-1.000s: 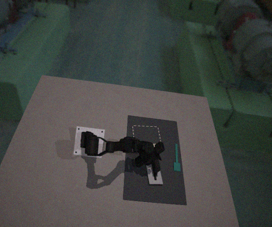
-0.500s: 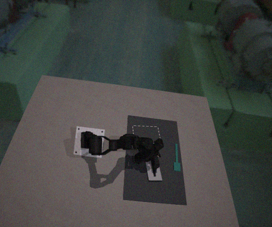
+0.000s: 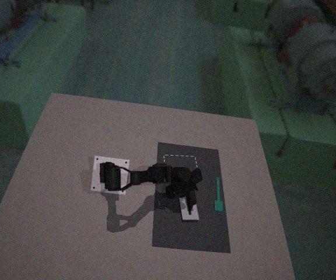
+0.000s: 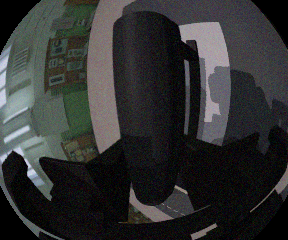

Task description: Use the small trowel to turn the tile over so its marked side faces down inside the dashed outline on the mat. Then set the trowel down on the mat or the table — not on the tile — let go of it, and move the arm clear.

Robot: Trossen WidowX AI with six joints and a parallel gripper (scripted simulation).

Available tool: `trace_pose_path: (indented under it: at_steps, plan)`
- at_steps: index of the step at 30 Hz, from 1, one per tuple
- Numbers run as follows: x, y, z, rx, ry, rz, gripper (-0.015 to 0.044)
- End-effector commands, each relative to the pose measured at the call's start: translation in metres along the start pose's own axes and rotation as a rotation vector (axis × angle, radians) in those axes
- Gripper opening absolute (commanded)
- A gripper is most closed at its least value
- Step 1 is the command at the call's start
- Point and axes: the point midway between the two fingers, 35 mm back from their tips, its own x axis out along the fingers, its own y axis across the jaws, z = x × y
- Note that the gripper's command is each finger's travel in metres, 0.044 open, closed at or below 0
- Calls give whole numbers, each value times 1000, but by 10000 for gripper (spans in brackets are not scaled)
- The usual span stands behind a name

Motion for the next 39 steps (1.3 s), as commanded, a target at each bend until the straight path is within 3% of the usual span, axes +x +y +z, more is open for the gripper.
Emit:
trace_pose_path:
  at_steps: [1,39]
  plan:
    - [-7,13,-2,14,1,21,0]
    - [-25,36,-87,18,4,22,0]
